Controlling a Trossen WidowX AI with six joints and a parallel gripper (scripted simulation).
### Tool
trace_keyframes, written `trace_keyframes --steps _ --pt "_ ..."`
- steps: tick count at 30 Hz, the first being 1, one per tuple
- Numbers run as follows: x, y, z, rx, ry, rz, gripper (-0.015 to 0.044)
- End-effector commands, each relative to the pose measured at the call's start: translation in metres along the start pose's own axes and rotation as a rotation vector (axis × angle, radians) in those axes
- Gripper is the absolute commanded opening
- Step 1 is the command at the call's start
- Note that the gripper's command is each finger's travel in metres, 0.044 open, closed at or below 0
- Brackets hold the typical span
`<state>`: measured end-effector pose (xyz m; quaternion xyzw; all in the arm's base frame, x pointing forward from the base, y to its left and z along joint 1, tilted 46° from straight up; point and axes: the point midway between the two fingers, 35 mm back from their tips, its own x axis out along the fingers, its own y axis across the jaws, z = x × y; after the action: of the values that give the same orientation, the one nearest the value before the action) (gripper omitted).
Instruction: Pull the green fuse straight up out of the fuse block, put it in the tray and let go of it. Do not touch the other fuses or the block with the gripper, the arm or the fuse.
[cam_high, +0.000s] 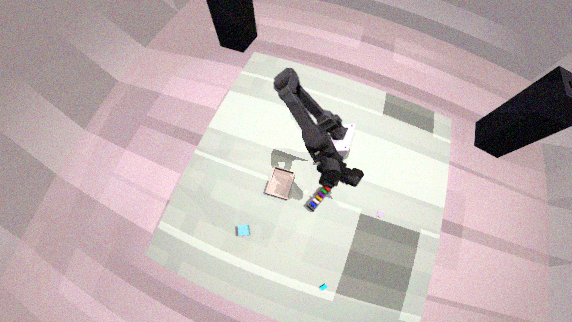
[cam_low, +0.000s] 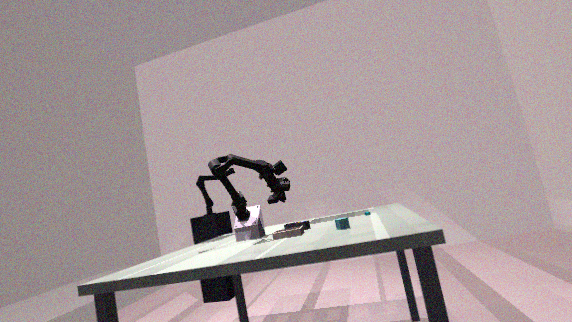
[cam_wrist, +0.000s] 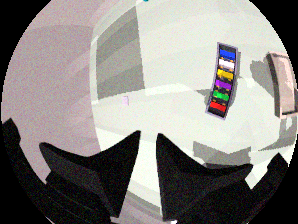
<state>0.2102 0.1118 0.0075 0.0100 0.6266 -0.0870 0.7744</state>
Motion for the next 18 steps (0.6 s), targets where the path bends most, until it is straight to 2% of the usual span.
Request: trace_keyframes --steps 1,9,18 --pt "0.025 -0.043 0.029 0.814 -0.159 -0.352 0.0072" --pt "0.035 -0.061 0.041 1.193 -0.34 -0.467 0.0072" --pt "0.044 -0.072 0.048 1.538 -0.544 -0.498 0.0072"
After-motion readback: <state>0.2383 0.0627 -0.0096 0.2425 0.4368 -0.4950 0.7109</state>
